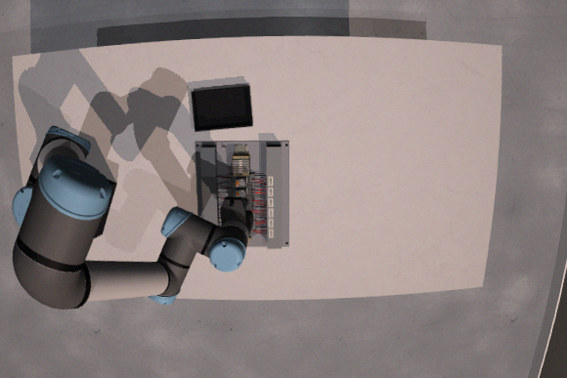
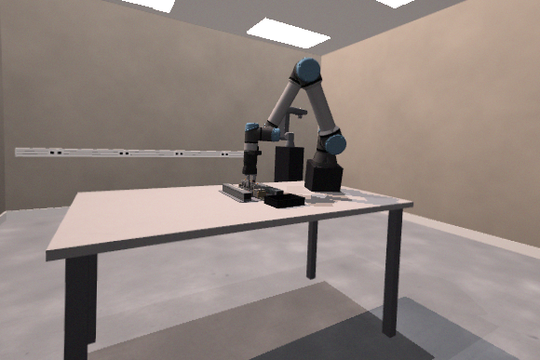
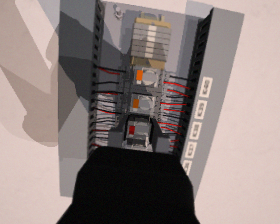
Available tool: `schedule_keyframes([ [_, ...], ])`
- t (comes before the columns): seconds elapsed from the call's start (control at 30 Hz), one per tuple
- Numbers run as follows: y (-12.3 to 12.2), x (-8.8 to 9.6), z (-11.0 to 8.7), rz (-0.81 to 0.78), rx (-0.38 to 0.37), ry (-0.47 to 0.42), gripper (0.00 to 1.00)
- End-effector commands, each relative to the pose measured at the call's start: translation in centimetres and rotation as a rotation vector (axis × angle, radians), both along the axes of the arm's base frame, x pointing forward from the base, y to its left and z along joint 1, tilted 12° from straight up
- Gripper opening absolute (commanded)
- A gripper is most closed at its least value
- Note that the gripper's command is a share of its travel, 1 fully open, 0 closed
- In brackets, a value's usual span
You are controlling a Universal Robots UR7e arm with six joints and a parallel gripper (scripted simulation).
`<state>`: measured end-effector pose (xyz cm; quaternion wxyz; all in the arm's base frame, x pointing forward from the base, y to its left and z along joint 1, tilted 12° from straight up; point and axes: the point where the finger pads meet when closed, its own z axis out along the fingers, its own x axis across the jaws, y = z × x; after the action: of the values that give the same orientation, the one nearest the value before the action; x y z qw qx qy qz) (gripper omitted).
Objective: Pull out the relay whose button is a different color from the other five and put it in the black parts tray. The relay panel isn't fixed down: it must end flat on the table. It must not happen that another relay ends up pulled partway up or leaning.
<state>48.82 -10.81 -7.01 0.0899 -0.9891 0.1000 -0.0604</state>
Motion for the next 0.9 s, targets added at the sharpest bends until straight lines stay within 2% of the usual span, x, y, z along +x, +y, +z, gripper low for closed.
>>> schedule_keyframes([
  [0.0,0.05,0.03,0.15,-0.001,0.0,-0.012,0.0],
  [0.87,0.08,-0.1,0.15,-0.01,-0.009,-0.055,0.0],
])
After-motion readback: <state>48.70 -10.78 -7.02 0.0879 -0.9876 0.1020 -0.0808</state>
